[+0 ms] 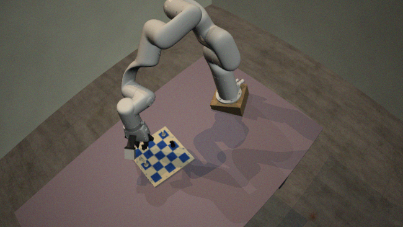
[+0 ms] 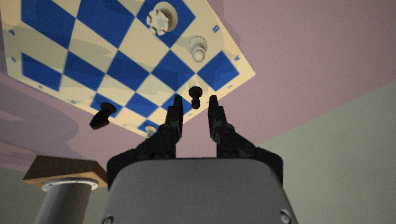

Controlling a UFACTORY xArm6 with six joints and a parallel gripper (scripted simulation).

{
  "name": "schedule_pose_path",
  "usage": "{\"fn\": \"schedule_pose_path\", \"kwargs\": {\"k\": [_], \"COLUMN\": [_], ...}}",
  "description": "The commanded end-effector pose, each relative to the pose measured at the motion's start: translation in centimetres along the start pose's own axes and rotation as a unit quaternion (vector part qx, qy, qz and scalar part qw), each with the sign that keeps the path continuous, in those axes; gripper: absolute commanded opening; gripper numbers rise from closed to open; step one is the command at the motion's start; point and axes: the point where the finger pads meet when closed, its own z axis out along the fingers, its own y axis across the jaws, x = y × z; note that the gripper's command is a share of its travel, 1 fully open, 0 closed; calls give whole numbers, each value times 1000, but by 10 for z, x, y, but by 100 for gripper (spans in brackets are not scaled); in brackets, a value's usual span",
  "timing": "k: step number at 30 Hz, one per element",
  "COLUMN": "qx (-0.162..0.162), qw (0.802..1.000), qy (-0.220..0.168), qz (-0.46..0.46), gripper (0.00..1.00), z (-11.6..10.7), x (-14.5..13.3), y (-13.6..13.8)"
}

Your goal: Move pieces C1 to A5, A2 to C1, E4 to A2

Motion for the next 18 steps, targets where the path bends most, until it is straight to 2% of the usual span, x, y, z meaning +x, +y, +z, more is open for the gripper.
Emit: {"fn": "schedule_pose_path", "kwargs": {"k": [1,6,8,14,18], "qx": [-2,-2,-2,-2,-2], "qw": [1000,1000,1000,1000,1000], "qy": [2,2,2,2,2], "qz": [0,0,0,0,0], "gripper": [34,34,34,34,34], "z": [-22,-49,-49,-69,-72], "x": [1,1,1,1,1], "y": [1,1,1,1,1]}}
